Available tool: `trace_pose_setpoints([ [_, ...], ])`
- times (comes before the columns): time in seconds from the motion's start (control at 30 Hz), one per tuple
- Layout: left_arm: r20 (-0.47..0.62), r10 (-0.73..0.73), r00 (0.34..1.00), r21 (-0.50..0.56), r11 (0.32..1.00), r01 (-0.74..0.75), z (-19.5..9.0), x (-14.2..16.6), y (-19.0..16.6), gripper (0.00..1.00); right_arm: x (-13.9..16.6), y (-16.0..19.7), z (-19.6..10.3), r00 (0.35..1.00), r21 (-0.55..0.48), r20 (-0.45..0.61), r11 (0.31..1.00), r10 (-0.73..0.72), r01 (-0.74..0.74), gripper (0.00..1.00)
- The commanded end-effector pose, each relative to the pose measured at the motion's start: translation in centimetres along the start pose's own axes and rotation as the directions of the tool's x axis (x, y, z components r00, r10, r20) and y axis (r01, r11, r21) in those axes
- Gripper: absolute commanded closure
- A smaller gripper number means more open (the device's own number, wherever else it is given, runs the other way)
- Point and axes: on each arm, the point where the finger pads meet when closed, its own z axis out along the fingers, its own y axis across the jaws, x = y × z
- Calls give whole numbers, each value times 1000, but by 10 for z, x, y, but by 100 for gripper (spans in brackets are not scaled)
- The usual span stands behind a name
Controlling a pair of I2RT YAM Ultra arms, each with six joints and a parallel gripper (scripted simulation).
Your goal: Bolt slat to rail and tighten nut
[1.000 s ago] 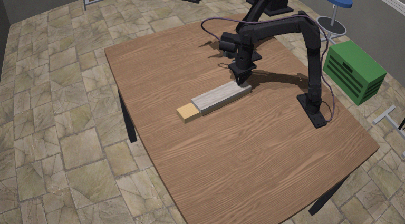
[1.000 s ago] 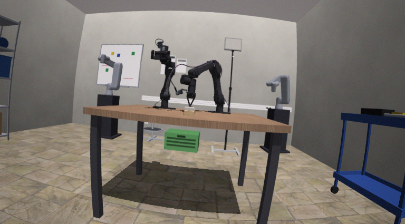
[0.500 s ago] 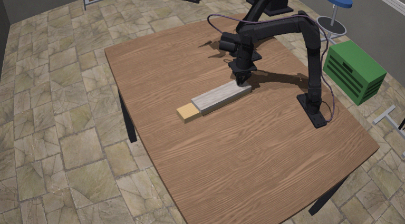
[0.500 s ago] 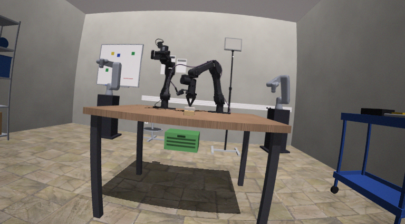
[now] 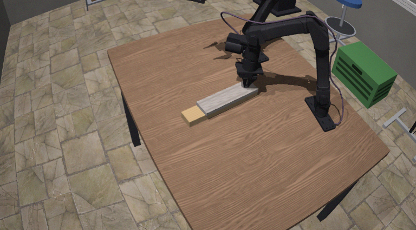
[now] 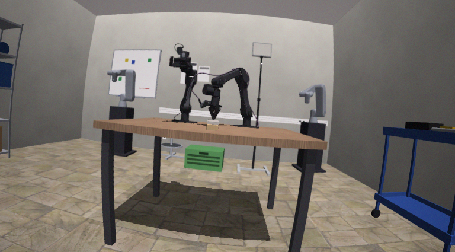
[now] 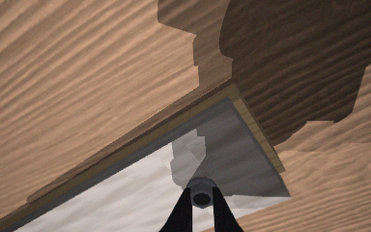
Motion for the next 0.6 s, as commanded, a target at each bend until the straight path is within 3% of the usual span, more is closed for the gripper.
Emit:
trace_pose_setpoints([
  [0.0, 3, 120, 993, 20, 993, -120, 11, -1, -7, 88, -5, -1, -4, 1000, -1, 16, 1000, -1, 1, 0],
  [0.57, 9, 407, 913, 18, 913, -407, 11, -1, -7, 88, -5, -1, -4, 1000, -1, 16, 1000, -1, 1, 0],
])
